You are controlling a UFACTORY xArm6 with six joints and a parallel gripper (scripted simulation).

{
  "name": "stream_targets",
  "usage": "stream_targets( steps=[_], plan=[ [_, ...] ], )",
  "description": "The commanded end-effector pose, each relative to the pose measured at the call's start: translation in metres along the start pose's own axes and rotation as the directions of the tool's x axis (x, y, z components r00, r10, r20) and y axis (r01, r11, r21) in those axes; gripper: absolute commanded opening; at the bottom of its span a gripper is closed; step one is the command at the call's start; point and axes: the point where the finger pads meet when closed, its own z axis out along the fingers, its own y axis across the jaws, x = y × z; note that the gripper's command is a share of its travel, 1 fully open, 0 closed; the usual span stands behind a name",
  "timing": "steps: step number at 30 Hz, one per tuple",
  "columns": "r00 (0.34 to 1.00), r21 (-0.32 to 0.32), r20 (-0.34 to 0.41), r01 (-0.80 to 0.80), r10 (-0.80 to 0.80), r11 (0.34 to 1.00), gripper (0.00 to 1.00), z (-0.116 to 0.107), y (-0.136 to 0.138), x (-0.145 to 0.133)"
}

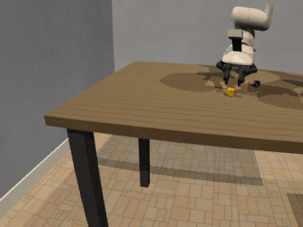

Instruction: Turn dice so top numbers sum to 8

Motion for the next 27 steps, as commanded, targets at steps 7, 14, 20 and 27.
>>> stream_targets(
  steps=[7,14,20,27],
  plan=[
    [1.0,-0.001,0.0,0.003,-0.003,1.0,0.36,-0.007,0.001,0.003],
    [1.0,-0.001,0.0,0.003,-0.003,1.0,0.36,-0.014,0.001,0.016],
    [1.0,-0.001,0.0,0.003,-0.003,1.0,0.36,-0.026,0.001,0.039],
    [1.0,-0.001,0.0,0.003,-0.003,1.0,0.36,-0.033,0.001,0.052]
  ],
)
